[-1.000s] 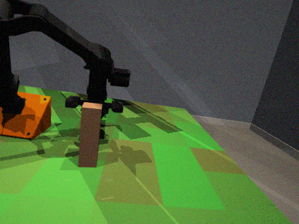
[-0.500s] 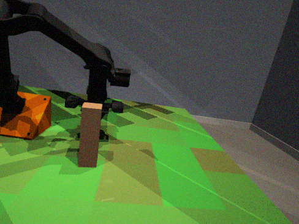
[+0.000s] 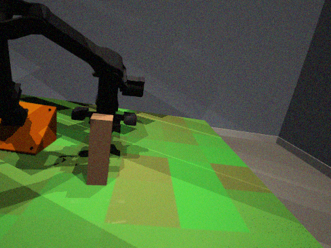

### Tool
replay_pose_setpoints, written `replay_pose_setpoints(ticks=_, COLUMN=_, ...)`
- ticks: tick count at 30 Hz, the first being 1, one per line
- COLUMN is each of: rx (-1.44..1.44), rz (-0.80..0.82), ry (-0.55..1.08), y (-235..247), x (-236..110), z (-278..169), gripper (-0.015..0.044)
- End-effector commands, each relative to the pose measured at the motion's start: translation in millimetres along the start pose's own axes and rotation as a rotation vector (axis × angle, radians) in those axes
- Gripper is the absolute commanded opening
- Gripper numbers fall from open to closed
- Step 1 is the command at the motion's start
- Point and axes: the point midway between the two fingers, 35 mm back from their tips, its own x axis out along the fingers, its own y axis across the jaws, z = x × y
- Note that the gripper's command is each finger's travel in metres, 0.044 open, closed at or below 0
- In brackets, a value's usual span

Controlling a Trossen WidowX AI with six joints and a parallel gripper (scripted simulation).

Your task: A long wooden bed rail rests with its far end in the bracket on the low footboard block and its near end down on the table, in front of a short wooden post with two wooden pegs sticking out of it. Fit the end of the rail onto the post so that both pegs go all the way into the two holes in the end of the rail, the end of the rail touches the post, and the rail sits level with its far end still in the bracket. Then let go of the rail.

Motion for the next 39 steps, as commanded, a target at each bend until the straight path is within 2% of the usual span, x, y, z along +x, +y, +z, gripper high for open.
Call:
replay_pose_setpoints(ticks=1, rx=-0.001, rz=-0.005, ry=0.001, y=0, x=-1, z=-3, gripper=0.0)
replay_pose_setpoints(ticks=39, rx=0.0, rz=-0.005, ry=0.002, y=0, x=-2, z=-15, gripper=0.0)
